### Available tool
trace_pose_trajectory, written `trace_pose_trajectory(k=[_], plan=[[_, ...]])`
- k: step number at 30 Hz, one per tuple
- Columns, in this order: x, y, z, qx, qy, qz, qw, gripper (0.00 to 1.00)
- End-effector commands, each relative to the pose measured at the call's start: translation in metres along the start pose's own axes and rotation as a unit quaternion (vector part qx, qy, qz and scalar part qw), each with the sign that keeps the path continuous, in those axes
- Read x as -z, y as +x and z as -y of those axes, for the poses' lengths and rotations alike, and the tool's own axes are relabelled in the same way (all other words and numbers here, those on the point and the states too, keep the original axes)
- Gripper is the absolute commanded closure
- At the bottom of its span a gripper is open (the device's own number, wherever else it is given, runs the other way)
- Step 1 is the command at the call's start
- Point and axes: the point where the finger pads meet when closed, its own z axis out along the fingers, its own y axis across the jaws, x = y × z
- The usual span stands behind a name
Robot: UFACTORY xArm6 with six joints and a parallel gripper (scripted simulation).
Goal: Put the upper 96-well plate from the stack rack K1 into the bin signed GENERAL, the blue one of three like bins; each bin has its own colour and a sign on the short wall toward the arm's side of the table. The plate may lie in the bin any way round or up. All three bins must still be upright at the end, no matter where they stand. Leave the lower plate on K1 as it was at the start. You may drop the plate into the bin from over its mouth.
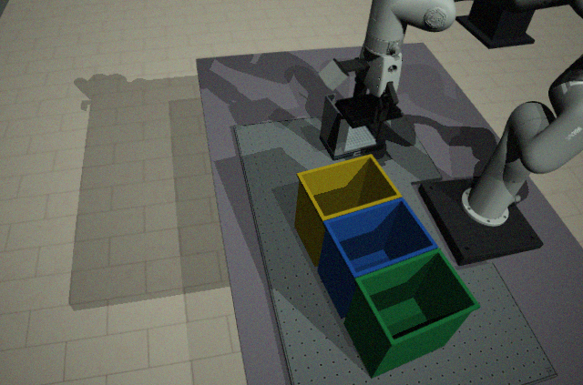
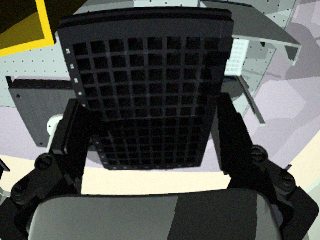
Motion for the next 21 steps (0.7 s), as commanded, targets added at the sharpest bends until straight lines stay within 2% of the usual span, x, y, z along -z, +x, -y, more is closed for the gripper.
trace_pose_trajectory(k=[1, 21], plan=[[0.001, 0.003, 0.005, 0.0, -0.001, -0.002, 1.0, 1.0], [-0.001, 0.026, 0.06, 0.0, -0.001, -0.002, 1.0, 1.0]])
